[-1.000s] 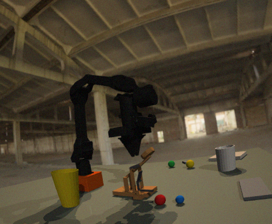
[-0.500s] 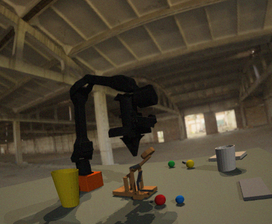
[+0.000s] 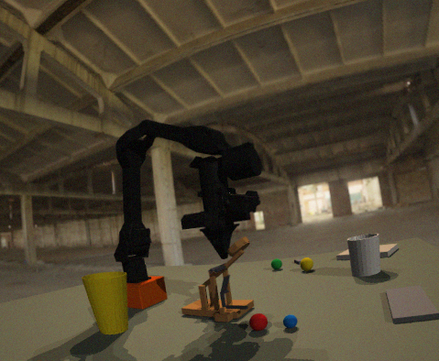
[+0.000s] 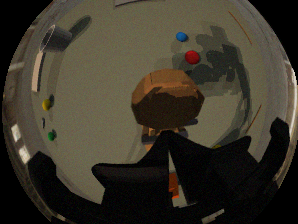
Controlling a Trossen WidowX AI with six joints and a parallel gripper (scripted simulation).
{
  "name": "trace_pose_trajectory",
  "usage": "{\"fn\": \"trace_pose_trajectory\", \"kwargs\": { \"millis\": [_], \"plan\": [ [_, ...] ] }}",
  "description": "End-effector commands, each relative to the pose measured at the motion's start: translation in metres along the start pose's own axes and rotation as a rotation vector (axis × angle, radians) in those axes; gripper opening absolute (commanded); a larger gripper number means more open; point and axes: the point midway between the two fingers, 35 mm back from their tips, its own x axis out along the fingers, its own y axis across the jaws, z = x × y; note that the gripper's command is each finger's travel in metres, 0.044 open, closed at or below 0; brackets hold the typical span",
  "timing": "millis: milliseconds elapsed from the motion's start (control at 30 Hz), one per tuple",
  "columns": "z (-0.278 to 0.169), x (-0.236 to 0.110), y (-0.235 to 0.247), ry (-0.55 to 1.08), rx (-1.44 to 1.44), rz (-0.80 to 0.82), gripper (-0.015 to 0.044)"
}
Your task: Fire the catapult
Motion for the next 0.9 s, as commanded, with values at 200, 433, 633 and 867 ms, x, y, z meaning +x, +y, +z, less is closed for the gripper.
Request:
{"fn": "trace_pose_trajectory", "kwargs": {
  "millis": [200, 433, 633, 867],
  "plan": [
    [0.009, 0.016, -0.001, 0.003, 0.004, -0.004, 0.0],
    [0.015, 0.026, -0.001, 0.003, 0.004, -0.004, 0.0],
    [0.019, 0.032, -0.001, 0.002, 0.004, -0.004, 0.0],
    [0.023, 0.042, -0.001, 0.002, 0.004, -0.004, 0.0]
  ]
}}
